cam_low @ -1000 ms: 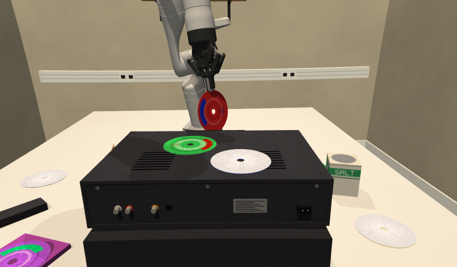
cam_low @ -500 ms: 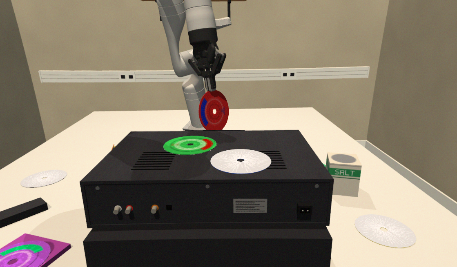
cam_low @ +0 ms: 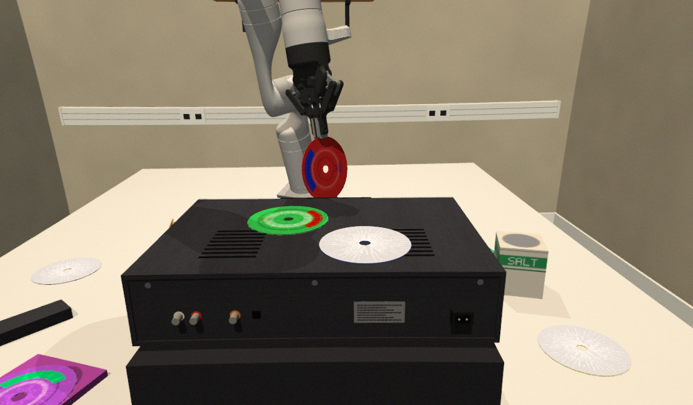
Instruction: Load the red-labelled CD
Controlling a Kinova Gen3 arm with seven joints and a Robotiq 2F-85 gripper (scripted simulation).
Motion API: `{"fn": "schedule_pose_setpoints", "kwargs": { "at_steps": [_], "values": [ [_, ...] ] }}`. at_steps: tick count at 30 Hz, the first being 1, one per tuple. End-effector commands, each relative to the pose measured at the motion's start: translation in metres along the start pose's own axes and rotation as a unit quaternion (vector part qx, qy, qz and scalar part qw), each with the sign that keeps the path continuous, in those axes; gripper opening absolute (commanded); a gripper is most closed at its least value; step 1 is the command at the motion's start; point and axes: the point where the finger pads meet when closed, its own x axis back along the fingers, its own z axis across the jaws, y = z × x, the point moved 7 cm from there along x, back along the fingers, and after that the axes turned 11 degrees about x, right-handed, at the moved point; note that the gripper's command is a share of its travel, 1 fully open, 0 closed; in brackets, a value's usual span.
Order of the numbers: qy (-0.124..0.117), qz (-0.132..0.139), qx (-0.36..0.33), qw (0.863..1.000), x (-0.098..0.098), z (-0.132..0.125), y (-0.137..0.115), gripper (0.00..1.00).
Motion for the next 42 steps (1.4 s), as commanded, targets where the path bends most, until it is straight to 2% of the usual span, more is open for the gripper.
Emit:
{"fn": "schedule_pose_setpoints", "kwargs": {
  "at_steps": [1, 32, 42],
  "values": [
    [0.004, -0.004, 0.000, 1.000, 0.0006, 0.0037, 0.0014, 0.11],
    [0.004, -0.004, 0.001, 1.000, 0.0005, 0.0033, 0.0008, 0.11],
    [0.011, -0.001, 0.005, 1.000, 0.0009, 0.0014, -0.0019, 0.11]
  ]
}}
